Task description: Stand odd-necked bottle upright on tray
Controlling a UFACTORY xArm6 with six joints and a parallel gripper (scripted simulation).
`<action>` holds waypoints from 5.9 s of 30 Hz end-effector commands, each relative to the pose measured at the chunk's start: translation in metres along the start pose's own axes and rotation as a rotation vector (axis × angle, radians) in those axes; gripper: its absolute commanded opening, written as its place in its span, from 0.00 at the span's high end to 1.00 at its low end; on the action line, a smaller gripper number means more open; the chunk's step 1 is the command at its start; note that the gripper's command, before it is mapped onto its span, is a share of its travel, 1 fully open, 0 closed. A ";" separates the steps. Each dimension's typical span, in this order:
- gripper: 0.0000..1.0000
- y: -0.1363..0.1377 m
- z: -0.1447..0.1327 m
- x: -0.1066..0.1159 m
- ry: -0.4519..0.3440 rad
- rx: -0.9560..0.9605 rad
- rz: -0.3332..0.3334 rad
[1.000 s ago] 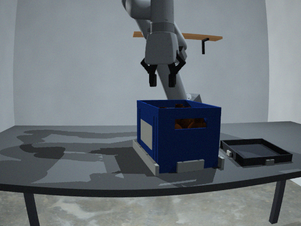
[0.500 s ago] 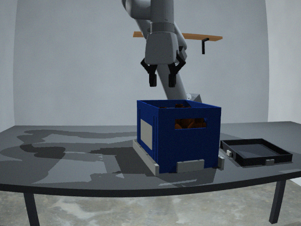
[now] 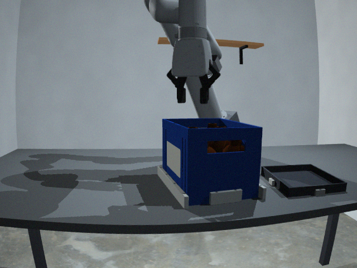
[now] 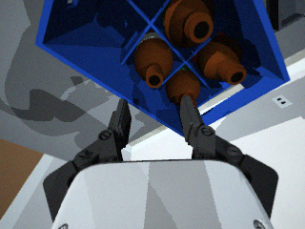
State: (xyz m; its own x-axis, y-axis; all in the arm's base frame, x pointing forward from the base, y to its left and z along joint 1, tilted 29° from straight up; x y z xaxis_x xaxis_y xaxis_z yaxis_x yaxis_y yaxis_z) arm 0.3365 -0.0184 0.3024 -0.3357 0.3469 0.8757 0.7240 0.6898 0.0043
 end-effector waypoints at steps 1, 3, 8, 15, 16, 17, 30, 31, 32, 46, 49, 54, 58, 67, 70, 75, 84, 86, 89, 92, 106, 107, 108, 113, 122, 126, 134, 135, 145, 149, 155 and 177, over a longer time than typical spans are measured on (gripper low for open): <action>0.35 0.001 -0.001 0.000 -0.002 -0.001 -0.003; 0.35 0.001 -0.001 0.000 -0.002 -0.001 -0.003; 0.35 0.001 -0.001 -0.003 -0.002 -0.001 -0.002; 0.35 0.001 -0.001 -0.010 -0.002 -0.001 -0.002; 0.35 0.001 -0.001 -0.011 -0.002 -0.001 -0.002; 0.35 0.001 -0.001 -0.012 -0.002 -0.001 -0.002; 0.35 0.001 -0.001 -0.027 -0.002 -0.001 -0.002; 0.35 0.001 -0.001 -0.028 -0.002 -0.001 -0.002; 0.35 0.001 -0.001 -0.030 -0.002 -0.001 -0.002; 0.35 0.001 -0.001 -0.040 -0.002 -0.001 -0.002; 0.35 0.001 -0.001 -0.041 -0.002 -0.001 -0.002; 0.35 0.001 -0.001 -0.042 -0.002 -0.001 -0.002; 0.35 0.001 -0.001 -0.042 -0.002 -0.001 -0.002; 0.35 0.001 -0.001 -0.042 -0.002 -0.001 -0.002; 0.35 0.001 -0.001 -0.042 -0.002 -0.001 -0.002; 0.35 0.001 -0.001 -0.042 -0.002 -0.001 -0.002; 0.35 0.002 -0.002 -0.042 -0.002 -0.001 -0.002; 0.35 0.002 -0.002 -0.042 -0.002 -0.001 -0.002; 0.35 0.002 -0.002 -0.042 -0.002 -0.001 -0.002; 0.35 0.002 -0.002 -0.042 -0.002 -0.001 -0.002; 0.35 0.002 -0.002 -0.043 -0.002 -0.001 -0.002; 0.35 0.002 -0.002 -0.043 -0.002 -0.001 -0.002; 0.35 0.002 -0.002 -0.043 -0.002 -0.001 -0.002; 0.35 0.002 -0.002 -0.045 -0.002 -0.001 -0.002; 0.35 0.002 -0.002 -0.050 -0.002 -0.001 -0.002; 0.35 0.002 -0.002 -0.054 -0.002 -0.001 -0.002; 0.35 0.002 -0.002 -0.064 -0.002 -0.001 -0.002; 0.35 0.002 -0.002 -0.065 -0.002 -0.001 -0.002; 0.35 0.002 -0.002 -0.075 -0.002 -0.001 -0.002; 0.35 0.002 -0.002 -0.078 -0.002 -0.001 -0.002; 0.35 0.002 -0.002 -0.081 -0.002 -0.001 -0.002; 0.35 0.002 -0.002 -0.083 -0.002 -0.001 -0.002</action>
State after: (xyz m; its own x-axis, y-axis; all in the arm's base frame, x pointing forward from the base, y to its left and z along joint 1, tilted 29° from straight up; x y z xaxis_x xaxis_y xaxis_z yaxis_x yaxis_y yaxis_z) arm 0.3662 -0.0474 0.2292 -0.3358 0.3467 0.8758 0.7241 0.6897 0.0046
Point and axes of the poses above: the point where the finger pads meet when closed, its own x axis back along the fingers, its own y axis across the jaws, z = x × y, the point moved 5 cm from there along x, back along the fingers, and after that the axes turned 15 degrees about -x, right-handed, at the moved point
